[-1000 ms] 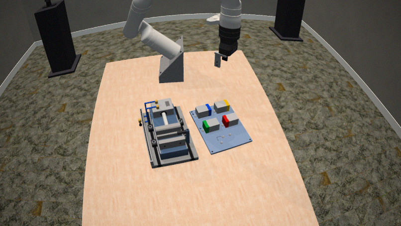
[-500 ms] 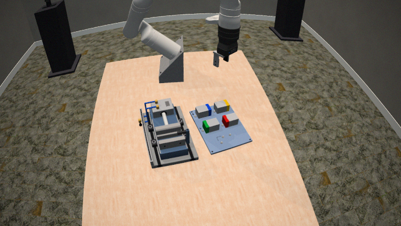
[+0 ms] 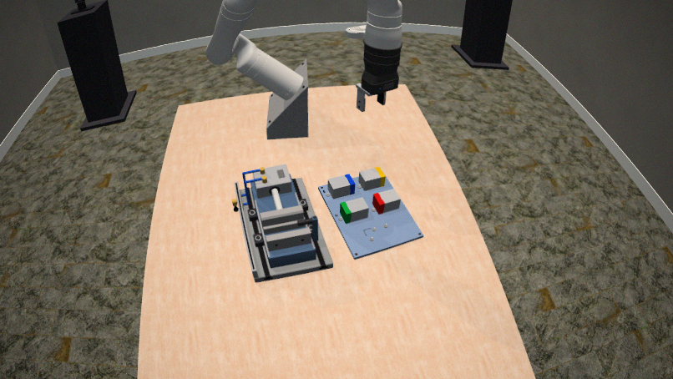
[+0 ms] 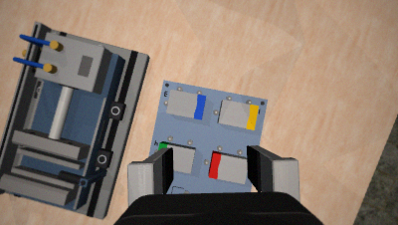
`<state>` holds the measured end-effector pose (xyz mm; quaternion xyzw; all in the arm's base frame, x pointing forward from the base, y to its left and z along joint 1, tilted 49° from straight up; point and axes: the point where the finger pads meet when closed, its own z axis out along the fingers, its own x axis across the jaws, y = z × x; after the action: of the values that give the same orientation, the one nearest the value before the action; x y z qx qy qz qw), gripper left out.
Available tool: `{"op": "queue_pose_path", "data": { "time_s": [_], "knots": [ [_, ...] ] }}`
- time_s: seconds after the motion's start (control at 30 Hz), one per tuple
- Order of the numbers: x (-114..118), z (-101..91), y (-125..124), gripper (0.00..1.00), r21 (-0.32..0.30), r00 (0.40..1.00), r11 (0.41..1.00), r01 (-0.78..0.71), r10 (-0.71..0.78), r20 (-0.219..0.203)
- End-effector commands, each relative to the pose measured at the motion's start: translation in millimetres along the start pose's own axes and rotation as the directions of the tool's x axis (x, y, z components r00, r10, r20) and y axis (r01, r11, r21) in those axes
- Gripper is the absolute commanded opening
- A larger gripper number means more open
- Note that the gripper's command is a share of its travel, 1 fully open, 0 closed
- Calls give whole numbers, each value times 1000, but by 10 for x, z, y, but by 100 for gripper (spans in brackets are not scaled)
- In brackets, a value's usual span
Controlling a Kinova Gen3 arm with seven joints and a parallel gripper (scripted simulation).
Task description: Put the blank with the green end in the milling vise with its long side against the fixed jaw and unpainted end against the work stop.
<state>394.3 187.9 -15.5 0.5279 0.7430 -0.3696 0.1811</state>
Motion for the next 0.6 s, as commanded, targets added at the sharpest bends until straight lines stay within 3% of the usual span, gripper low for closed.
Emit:
{"op": "queue_pose_path", "data": {
  "time_s": [0.0,0.57],
  "knots": [
    [2,-12,2,100,-2,1000,1000,-15,15,-1],
    [3,-12,2,100,-2,970,970,-242,242,-2]
  ]
}}
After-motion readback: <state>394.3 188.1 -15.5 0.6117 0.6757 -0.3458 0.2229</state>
